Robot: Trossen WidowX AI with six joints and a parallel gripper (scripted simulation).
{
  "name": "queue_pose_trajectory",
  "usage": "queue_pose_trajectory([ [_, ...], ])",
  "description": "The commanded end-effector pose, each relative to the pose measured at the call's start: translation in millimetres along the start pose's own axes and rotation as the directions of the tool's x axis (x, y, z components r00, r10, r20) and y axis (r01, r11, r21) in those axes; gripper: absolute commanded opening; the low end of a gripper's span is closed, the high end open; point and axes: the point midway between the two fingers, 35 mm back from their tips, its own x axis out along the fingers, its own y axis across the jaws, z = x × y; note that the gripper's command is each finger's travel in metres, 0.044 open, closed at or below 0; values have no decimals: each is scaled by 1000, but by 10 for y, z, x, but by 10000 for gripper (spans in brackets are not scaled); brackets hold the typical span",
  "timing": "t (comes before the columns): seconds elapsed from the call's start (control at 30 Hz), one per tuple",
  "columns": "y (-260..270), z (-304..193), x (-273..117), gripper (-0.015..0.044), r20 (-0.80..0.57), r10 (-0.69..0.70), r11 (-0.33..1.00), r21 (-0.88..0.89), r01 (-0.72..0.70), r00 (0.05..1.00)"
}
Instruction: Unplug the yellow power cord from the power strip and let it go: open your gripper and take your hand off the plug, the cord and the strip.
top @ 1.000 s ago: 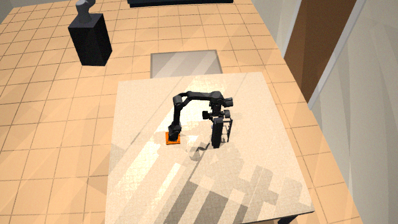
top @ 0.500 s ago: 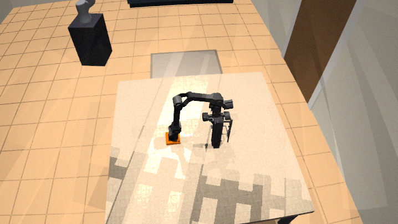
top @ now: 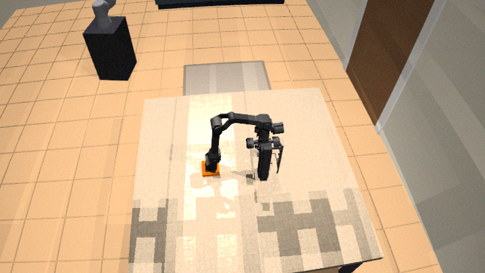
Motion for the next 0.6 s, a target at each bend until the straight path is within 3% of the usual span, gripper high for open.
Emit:
queue_pose_trajectory([
  [0.0, -8, 0, -2, 22, 0, -4, 1000, 2, 4, 1000],
  [0.57, -24, 178, -5, 0, 3, -3, 1000, 1, 3, 1000],
])
